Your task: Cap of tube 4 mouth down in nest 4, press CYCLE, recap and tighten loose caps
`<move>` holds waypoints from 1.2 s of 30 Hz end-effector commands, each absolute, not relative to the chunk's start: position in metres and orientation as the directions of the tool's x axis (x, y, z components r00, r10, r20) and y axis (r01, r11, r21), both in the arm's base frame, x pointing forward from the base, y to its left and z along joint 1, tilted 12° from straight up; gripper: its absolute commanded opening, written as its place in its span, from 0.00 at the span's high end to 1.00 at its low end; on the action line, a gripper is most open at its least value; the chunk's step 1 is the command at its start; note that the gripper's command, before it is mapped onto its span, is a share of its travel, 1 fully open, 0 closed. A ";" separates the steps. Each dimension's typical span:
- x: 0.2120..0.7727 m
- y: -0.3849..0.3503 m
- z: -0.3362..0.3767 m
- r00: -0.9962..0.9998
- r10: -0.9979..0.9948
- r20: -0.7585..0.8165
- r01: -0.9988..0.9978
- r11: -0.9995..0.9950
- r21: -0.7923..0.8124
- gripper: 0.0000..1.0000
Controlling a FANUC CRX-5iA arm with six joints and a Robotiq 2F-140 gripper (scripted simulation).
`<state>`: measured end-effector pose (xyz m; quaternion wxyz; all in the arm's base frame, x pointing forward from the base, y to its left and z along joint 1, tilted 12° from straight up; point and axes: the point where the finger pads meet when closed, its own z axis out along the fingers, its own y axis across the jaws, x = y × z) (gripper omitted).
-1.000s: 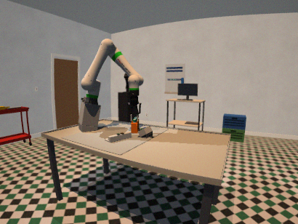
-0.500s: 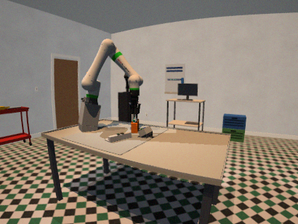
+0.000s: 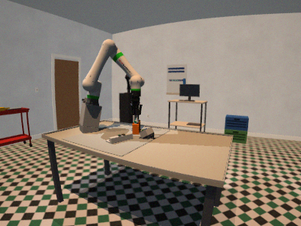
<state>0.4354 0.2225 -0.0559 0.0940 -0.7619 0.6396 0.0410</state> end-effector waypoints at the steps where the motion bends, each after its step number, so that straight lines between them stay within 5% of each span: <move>1: 0.435 0.222 -0.056 0.347 -0.923 -0.165 -0.936 -0.330 -0.121 1.00; 19: 0.435 0.222 -0.055 0.913 -0.406 -0.028 -0.403 -0.892 -0.203 1.00; 29: 0.435 0.222 -0.055 0.931 -0.364 -0.018 -0.360 -0.911 -0.204 1.00; 30: 0.435 0.222 -0.055 0.931 -0.364 -0.018 -0.360 -0.911 -0.204 0.65; 36: 0.435 0.222 -0.055 0.931 -0.364 -0.018 -0.360 -0.911 -0.204 0.65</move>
